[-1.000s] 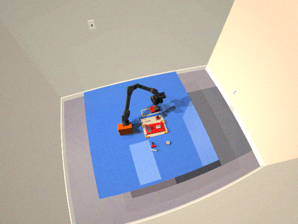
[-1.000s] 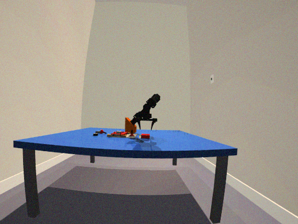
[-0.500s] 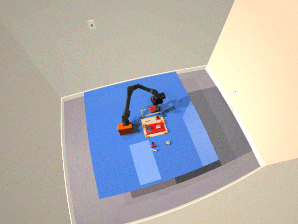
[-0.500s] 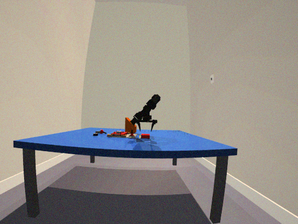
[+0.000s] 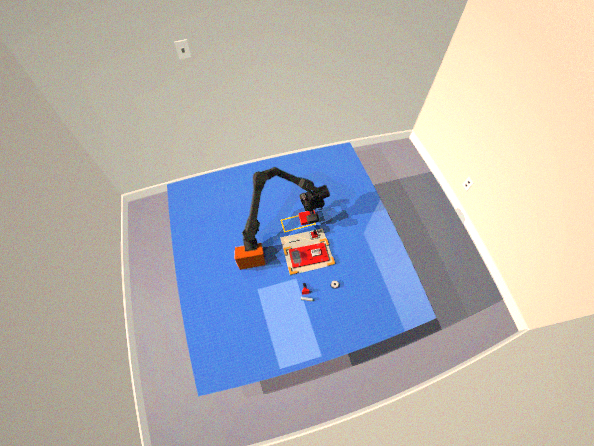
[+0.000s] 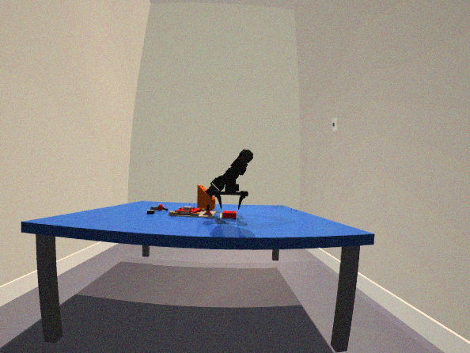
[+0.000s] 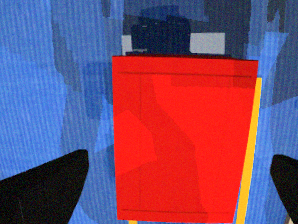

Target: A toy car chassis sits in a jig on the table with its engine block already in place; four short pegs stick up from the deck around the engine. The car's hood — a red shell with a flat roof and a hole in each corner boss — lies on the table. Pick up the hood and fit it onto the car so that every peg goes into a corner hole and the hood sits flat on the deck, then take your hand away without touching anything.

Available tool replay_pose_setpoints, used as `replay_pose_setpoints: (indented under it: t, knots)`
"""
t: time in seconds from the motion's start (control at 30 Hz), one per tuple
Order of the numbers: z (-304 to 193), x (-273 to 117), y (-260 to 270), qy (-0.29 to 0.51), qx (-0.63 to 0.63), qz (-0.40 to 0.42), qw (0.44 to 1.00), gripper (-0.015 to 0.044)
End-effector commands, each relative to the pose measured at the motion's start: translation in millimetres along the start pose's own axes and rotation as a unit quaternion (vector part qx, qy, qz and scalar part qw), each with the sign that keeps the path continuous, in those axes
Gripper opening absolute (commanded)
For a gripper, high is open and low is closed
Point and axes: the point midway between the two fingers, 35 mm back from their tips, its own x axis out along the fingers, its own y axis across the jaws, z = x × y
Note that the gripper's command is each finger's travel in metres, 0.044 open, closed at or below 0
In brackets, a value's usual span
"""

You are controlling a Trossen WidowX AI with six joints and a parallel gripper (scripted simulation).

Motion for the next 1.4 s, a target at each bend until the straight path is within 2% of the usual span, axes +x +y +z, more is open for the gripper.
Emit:
replay_pose_setpoints:
  t: [0.0,1.37]
  knots:
    - [-0.1,3.9,-1.0,0.000,0.003,0.000,1.000,0.0440]
    - [-0.6,25.2,-0.9,0.000,0.003,0.001,1.000,0.0440]
